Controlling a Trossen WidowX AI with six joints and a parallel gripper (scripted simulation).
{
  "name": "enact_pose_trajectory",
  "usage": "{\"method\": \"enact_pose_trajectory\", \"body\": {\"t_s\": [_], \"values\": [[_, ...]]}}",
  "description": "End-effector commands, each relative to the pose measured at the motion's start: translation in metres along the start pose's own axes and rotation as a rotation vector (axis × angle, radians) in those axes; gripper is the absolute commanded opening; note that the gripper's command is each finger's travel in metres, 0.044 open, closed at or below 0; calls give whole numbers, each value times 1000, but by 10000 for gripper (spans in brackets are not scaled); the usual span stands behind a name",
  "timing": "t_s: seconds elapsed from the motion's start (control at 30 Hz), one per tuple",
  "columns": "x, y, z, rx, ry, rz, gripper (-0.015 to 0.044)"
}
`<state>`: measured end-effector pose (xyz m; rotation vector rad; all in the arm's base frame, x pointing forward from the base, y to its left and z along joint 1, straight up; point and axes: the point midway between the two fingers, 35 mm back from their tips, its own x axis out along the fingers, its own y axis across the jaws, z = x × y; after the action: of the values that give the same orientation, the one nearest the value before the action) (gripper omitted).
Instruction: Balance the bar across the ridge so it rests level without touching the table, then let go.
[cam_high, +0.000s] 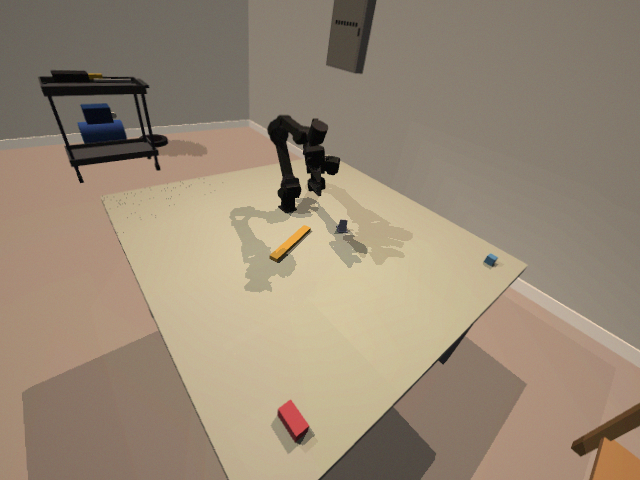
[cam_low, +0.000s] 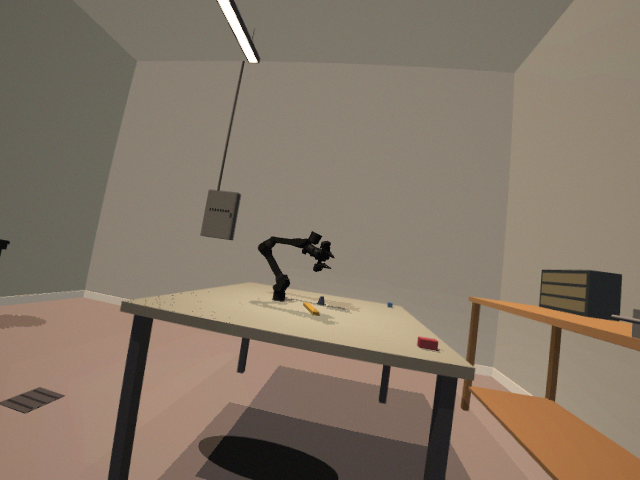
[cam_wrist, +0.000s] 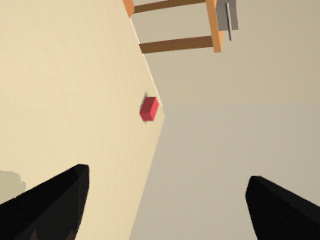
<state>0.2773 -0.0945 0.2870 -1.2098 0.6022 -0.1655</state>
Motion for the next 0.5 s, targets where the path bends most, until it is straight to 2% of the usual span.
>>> {"method": "enact_pose_trajectory", "body": {"t_s": [0.0, 0.47], "values": [[11, 9, -7, 127, 40, 78, 315], [39, 41, -33, 530, 230, 283, 315]]}}
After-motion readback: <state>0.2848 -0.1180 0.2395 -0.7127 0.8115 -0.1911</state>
